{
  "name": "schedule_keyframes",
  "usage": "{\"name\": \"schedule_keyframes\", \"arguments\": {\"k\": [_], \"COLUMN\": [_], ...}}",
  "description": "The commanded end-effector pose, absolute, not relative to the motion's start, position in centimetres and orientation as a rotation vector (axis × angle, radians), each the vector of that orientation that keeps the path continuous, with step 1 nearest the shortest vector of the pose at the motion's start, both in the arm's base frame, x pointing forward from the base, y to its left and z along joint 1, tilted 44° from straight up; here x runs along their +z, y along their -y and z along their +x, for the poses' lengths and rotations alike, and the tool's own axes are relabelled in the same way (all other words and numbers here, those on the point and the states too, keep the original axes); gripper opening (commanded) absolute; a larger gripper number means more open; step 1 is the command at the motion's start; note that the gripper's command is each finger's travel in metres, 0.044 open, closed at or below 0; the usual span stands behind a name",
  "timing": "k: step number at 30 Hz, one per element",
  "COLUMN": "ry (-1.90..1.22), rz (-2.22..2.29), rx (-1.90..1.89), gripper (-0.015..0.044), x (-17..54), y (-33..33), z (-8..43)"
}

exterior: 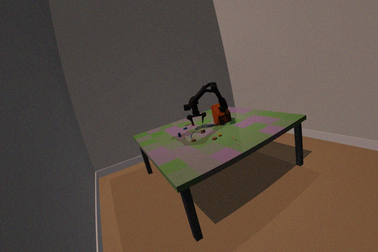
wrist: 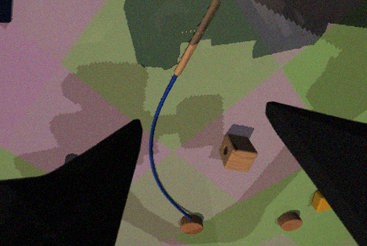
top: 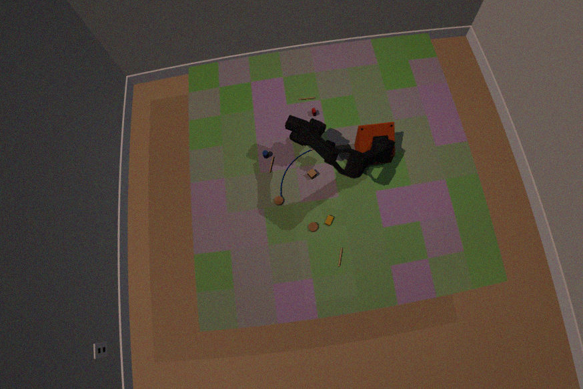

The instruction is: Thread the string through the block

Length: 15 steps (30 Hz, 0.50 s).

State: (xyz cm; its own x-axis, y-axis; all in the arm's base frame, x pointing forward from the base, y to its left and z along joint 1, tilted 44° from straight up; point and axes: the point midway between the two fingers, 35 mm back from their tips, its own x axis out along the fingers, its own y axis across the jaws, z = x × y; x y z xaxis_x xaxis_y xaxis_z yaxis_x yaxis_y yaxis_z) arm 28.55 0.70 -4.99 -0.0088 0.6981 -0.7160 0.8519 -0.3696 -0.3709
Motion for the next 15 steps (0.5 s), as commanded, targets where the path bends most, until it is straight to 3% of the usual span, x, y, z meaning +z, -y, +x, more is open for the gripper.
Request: {"name": "schedule_keyframes", "arguments": {"k": [1, 13, 15], "ry": [-1.323, -1.323, -1.323], "rz": [2.373, 2.373, 2.373], "rx": [-2.067, -2.067, -2.067], "gripper": [0.044, 0.044, 0.0387], "x": [-6.98, -6.98, -6.98], "y": [0.96, 0.96, 0.96], "z": [28.41, 28.41, 28.41]}}
